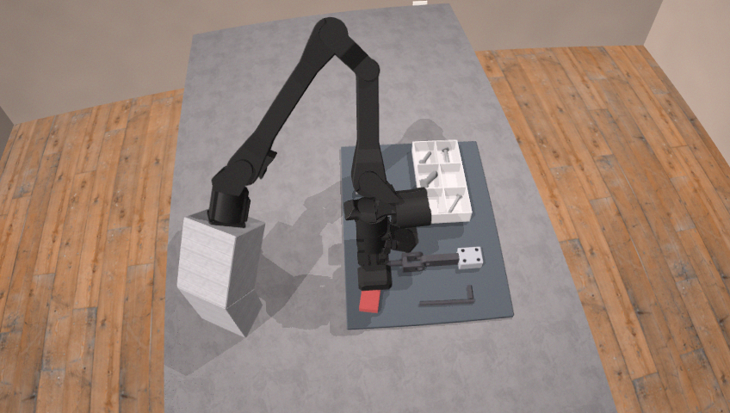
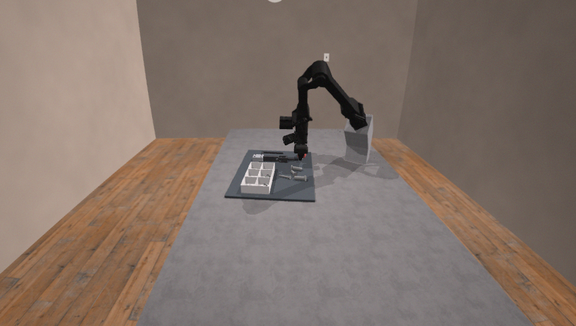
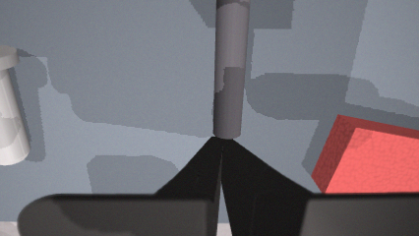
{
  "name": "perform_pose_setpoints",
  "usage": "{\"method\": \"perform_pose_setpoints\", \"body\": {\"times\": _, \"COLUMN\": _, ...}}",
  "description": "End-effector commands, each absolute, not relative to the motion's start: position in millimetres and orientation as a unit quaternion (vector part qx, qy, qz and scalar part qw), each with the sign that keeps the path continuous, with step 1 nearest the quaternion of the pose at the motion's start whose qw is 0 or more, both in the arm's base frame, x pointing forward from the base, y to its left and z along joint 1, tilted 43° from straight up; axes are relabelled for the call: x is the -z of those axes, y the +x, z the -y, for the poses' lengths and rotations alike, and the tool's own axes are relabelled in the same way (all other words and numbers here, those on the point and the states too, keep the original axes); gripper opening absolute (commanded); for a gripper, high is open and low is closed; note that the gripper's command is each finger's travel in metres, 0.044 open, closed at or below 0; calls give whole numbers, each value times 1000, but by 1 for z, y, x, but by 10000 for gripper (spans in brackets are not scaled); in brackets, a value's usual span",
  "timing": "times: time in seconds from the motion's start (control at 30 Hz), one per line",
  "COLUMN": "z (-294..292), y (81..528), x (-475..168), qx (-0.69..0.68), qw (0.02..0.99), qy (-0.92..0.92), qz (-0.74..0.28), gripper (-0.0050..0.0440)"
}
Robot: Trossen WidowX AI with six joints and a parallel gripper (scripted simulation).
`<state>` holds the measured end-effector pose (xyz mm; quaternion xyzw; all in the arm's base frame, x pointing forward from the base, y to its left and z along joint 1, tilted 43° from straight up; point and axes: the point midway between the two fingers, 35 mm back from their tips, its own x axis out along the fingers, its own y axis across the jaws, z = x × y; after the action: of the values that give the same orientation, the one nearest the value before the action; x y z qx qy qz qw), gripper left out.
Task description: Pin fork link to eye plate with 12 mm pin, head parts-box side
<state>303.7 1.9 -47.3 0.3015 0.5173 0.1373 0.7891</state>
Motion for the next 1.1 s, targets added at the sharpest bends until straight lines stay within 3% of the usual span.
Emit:
{"method": "perform_pose_setpoints", "body": {"times": 0.0, "z": -1, "y": 305, "x": 48, "qx": -135, "qw": 787, "qy": 304, "qz": -519, "gripper": 0}}
{"method": "perform_pose_setpoints", "body": {"times": 1.07, "z": 2, "y": 314, "x": 46, "qx": -135, "qw": 787, "qy": 304, "qz": -519, "gripper": 0}}
